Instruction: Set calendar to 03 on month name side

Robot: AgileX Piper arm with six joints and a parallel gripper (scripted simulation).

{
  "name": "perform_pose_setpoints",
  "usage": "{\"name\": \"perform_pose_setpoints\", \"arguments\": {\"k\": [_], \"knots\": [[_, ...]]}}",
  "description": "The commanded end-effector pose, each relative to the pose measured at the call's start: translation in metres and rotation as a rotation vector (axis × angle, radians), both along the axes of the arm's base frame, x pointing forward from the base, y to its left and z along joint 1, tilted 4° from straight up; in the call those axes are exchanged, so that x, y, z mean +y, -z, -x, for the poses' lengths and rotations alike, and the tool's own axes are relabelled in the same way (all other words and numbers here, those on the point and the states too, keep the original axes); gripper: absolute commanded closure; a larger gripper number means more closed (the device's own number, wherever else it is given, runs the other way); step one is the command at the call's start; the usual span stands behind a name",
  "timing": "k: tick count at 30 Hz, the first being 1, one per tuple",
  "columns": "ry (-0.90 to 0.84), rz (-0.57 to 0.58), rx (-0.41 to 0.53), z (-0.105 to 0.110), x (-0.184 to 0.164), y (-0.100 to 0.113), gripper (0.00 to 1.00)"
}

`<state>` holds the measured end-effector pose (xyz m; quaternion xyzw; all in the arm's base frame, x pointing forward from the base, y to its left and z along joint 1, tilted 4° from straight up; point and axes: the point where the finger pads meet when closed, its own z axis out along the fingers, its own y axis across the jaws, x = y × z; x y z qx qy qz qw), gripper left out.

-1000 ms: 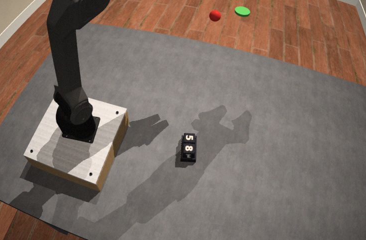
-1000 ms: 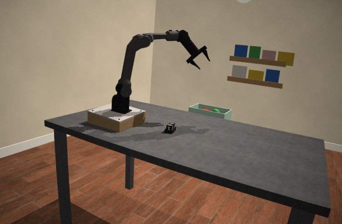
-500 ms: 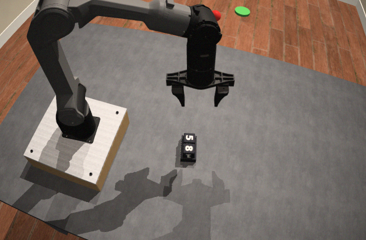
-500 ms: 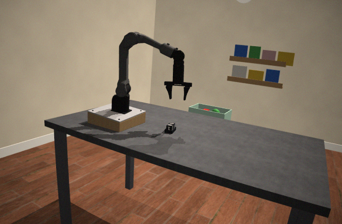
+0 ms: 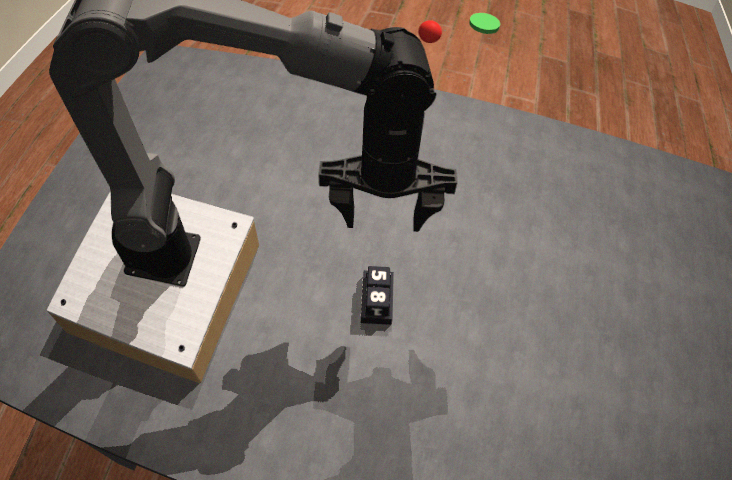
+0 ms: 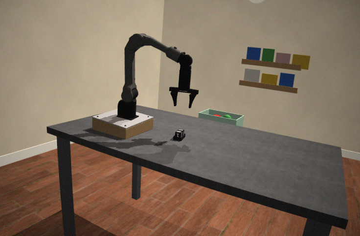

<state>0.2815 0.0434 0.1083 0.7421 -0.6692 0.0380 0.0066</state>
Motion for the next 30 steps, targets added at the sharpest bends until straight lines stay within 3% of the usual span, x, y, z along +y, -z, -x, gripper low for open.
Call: {"name": "perform_pose_setpoints", "arguments": {"k": [1, 15, 30], "knots": [[0.001, -0.002, -0.003, -0.001, 0.001, -0.001, 0.00], [0.158, -0.008, -0.011, -0.001, 0.000, 0.003, 0.00], [0.880, -0.039, -0.053, -0.002, -0.001, 0.018, 0.00]]}}
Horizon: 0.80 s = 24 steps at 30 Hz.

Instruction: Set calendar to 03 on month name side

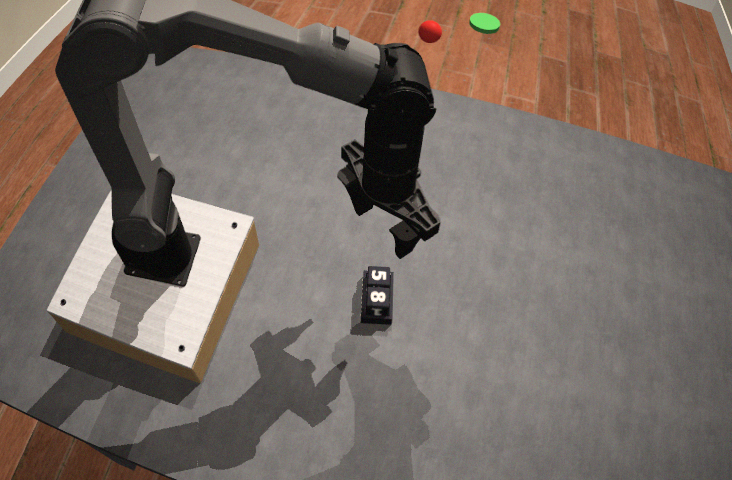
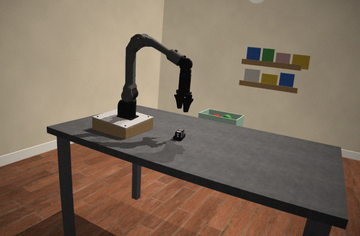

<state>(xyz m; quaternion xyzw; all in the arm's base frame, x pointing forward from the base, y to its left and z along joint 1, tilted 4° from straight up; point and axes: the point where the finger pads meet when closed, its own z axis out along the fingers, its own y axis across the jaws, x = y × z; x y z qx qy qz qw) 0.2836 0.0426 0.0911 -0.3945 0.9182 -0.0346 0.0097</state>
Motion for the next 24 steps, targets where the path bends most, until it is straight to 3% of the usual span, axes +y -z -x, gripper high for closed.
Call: {"name": "perform_pose_setpoints", "arguments": {"k": [1, 16, 18, 24], "knots": [[0.021, 0.007, -0.002, 0.000, 0.000, 0.001, 0.00], [1.176, -0.044, -0.071, -0.001, -0.002, 0.023, 0.00], [1.176, -0.044, -0.071, -0.001, -0.002, 0.023, 0.00], [1.596, -0.064, -0.097, -0.001, -0.002, 0.031, 0.00]]}}
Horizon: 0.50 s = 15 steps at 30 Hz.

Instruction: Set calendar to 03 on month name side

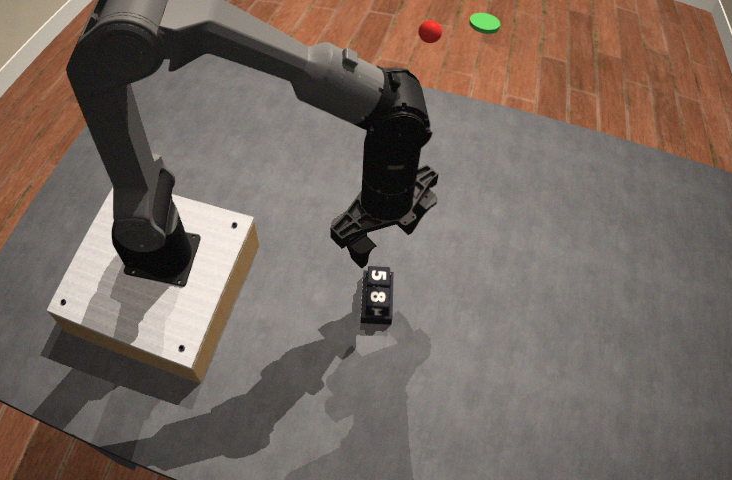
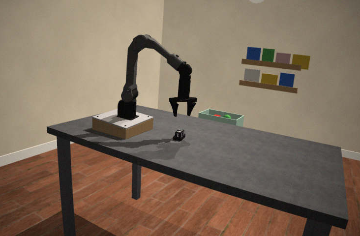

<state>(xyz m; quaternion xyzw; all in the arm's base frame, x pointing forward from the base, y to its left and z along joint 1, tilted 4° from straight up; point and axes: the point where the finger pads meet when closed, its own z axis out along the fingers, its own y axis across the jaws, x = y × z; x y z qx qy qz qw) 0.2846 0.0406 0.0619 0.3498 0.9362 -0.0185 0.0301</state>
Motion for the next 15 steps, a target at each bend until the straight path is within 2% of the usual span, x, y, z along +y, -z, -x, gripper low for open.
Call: {"name": "perform_pose_setpoints", "arguments": {"k": [1, 9, 11, 15], "knots": [[0.136, 0.004, -0.009, 0.0003, -0.0003, 0.0033, 0.00], [0.529, -0.013, -0.033, 0.0007, -0.0009, 0.0105, 0.00], [0.529, -0.013, -0.033, 0.0007, -0.0009, 0.0105, 0.00], [0.650, -0.018, -0.041, 0.0008, -0.0012, 0.0127, 0.00]]}}
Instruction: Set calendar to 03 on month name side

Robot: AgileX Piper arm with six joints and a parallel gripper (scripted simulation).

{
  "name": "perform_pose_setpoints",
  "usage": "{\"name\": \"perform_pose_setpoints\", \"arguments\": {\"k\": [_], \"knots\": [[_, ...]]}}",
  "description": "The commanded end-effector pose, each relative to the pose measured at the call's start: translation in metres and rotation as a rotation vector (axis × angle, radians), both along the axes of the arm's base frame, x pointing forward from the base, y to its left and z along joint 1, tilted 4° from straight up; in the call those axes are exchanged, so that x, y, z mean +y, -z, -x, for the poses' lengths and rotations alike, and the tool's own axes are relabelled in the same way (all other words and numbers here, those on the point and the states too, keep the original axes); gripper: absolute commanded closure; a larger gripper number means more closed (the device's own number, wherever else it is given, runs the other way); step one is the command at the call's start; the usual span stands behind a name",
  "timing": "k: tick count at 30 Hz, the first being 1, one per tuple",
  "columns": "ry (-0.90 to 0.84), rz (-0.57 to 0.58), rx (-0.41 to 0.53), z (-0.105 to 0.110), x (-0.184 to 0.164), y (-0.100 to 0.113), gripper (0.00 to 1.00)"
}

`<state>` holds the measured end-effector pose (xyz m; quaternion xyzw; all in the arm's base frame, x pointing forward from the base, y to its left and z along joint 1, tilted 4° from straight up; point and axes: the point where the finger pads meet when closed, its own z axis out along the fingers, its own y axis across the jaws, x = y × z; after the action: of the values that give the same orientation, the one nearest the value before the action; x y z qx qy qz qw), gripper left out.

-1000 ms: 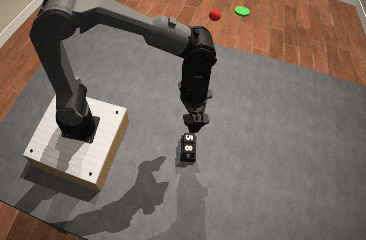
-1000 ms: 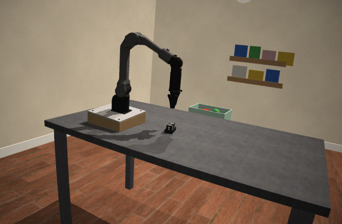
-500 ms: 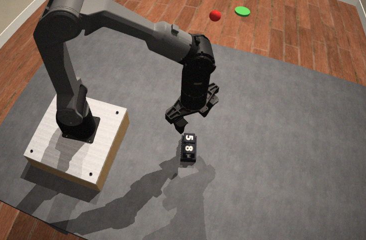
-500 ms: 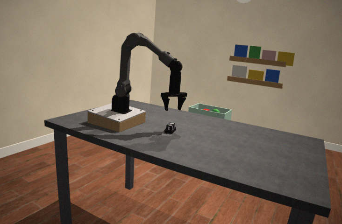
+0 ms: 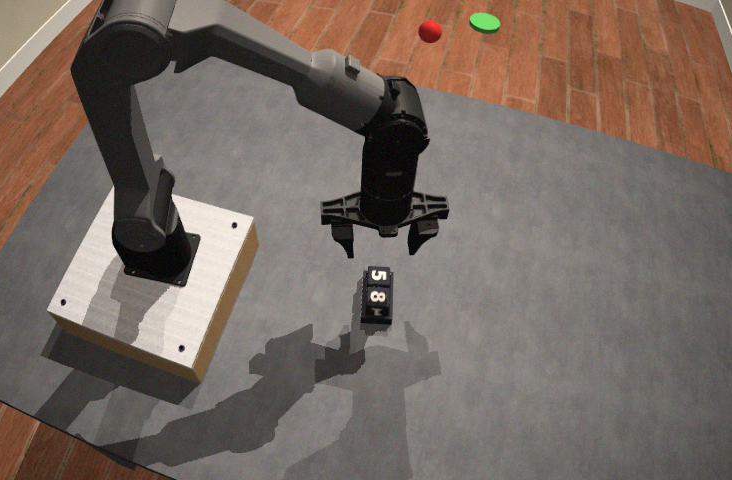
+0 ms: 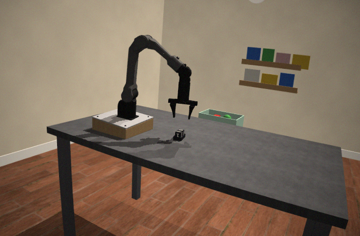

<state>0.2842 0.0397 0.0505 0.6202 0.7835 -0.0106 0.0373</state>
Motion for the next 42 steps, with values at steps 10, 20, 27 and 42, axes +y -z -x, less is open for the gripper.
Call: {"name": "perform_pose_setpoints", "arguments": {"k": [10, 20, 27, 42], "knots": [[0.130, -0.003, -0.009, 0.0002, -0.0003, 0.0026, 0.00], [0.130, -0.003, -0.009, 0.0001, -0.0003, 0.0026, 0.40], [0.130, -0.003, -0.009, 0.0001, -0.0003, 0.0026, 0.40], [0.130, -0.003, -0.009, 0.0001, -0.0003, 0.0026, 0.40]]}}
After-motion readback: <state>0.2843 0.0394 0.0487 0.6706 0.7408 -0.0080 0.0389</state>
